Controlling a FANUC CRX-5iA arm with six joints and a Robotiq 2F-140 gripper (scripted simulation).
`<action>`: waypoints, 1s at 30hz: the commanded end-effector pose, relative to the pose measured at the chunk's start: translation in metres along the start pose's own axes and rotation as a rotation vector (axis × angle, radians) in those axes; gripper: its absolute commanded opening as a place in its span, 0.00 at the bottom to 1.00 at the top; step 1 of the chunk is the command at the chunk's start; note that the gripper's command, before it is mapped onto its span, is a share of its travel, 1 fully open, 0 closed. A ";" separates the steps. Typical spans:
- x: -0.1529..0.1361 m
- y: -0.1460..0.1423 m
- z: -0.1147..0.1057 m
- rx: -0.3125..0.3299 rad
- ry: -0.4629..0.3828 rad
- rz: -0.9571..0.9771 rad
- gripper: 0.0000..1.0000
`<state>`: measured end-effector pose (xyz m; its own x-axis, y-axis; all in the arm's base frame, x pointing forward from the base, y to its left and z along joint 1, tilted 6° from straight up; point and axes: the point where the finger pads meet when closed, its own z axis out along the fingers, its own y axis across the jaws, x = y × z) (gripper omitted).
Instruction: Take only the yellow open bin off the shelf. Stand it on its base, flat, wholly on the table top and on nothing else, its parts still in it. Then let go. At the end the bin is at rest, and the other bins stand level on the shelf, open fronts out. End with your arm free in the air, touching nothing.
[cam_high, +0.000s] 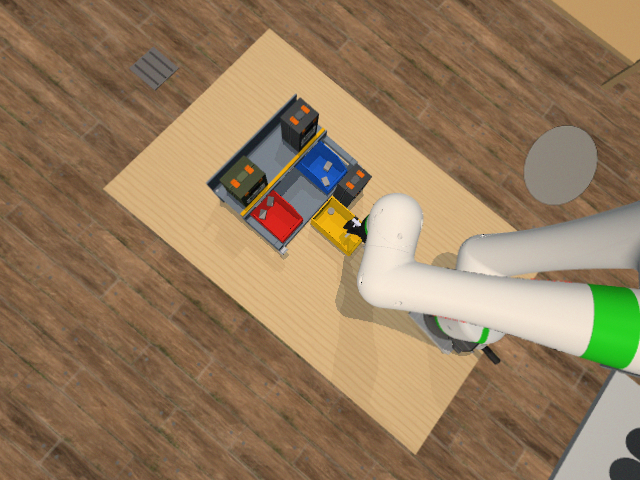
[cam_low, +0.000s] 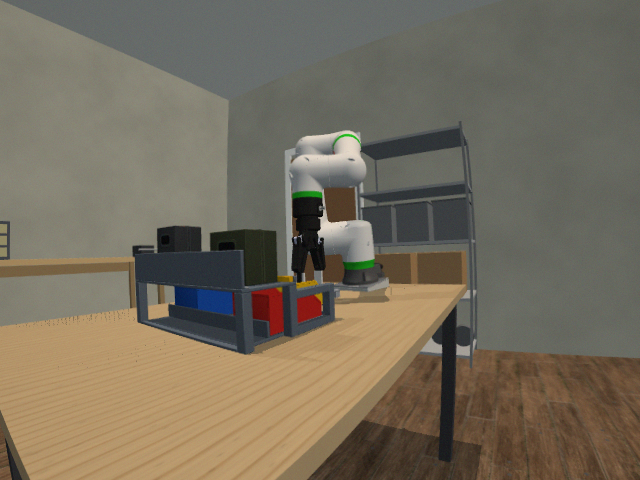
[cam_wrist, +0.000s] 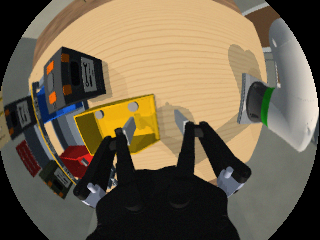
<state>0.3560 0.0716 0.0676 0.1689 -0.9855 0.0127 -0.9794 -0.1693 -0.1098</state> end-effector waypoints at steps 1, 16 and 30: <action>0.000 0.000 0.000 0.000 0.000 0.000 0.57; 0.000 0.000 0.000 0.000 0.000 0.000 0.57; 0.000 0.000 -0.040 0.000 0.000 0.000 0.57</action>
<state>0.3517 0.0713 0.1070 0.1689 -0.9856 0.0129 -0.9795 -0.1692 -0.1097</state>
